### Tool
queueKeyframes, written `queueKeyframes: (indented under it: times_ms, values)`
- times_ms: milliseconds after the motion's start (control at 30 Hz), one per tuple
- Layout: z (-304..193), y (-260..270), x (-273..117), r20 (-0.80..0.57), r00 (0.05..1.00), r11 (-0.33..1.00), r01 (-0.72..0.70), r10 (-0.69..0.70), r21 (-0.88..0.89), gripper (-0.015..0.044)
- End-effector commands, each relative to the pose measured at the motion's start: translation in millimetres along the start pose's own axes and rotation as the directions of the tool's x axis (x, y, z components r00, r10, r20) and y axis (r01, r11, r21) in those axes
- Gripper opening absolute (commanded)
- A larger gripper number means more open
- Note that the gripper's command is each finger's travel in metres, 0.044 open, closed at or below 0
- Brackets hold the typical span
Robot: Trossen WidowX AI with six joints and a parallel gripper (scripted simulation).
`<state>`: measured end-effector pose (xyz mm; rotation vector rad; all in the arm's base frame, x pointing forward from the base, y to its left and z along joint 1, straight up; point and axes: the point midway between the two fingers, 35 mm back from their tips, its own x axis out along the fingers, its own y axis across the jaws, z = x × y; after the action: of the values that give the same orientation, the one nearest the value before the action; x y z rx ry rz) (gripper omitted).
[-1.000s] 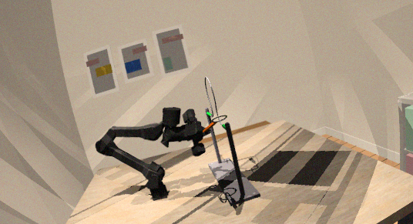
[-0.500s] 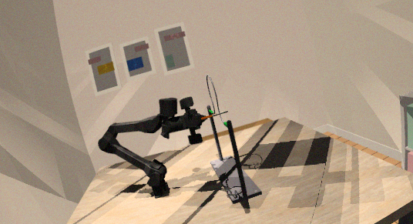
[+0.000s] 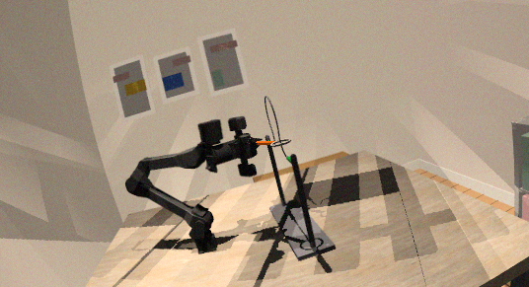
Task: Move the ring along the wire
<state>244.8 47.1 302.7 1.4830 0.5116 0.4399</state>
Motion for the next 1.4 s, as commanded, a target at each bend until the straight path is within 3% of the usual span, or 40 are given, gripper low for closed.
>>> queueKeyframes:
  times_ms: [0, 800, 1367]
  values:
    - [-1, 12, -1, -0.005, 1.0, 0.999, -0.029, 0.029, 0.033, -0.015]
    - [13, 74, -14, 0.005, 0.98, 0.924, -0.188, 0.198, 0.334, -0.015]
    - [17, 81, -16, -0.01, 0.99, 0.952, -0.129, 0.138, 0.279, -0.015]
